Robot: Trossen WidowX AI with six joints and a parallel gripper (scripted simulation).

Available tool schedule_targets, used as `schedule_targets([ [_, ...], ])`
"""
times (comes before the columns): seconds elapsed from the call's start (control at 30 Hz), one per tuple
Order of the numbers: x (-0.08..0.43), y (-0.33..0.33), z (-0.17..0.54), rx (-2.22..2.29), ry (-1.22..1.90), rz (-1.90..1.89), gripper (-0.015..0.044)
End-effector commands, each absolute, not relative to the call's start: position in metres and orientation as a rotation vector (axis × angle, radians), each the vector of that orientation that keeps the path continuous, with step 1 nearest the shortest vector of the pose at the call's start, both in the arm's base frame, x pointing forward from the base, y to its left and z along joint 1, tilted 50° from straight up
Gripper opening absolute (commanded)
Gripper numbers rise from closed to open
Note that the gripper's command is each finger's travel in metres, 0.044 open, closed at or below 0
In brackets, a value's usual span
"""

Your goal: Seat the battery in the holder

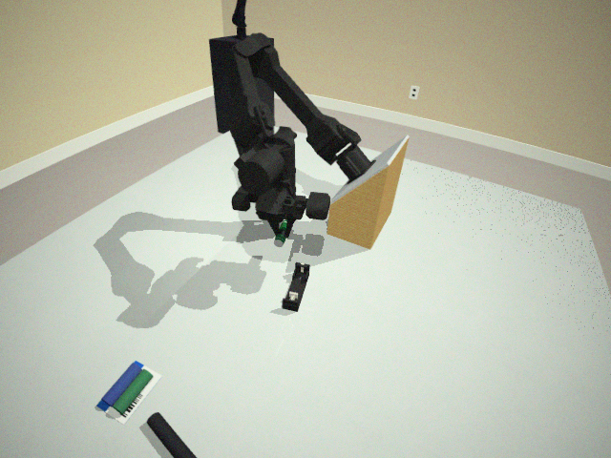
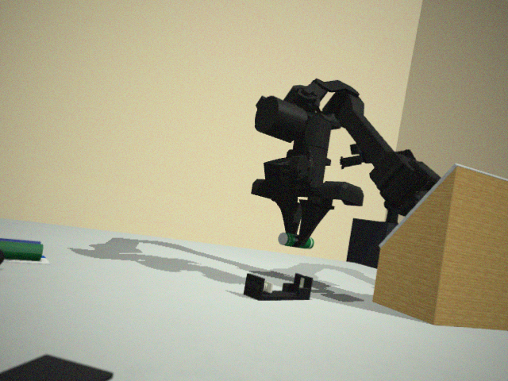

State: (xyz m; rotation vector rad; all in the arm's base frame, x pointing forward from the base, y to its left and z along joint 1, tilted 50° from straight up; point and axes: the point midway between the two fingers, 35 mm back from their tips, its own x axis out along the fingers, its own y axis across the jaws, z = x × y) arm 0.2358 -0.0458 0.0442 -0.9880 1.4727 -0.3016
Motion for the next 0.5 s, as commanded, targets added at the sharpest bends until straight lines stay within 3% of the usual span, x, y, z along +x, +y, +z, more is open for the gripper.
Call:
schedule_targets([
  [0.0, 0.25, -0.032, 0.036, -0.974, 1.479, -0.306, 0.006],
  [0.47, 0.291, 0.02, -0.002, -0.951, 1.478, -0.34, 0.006],
])
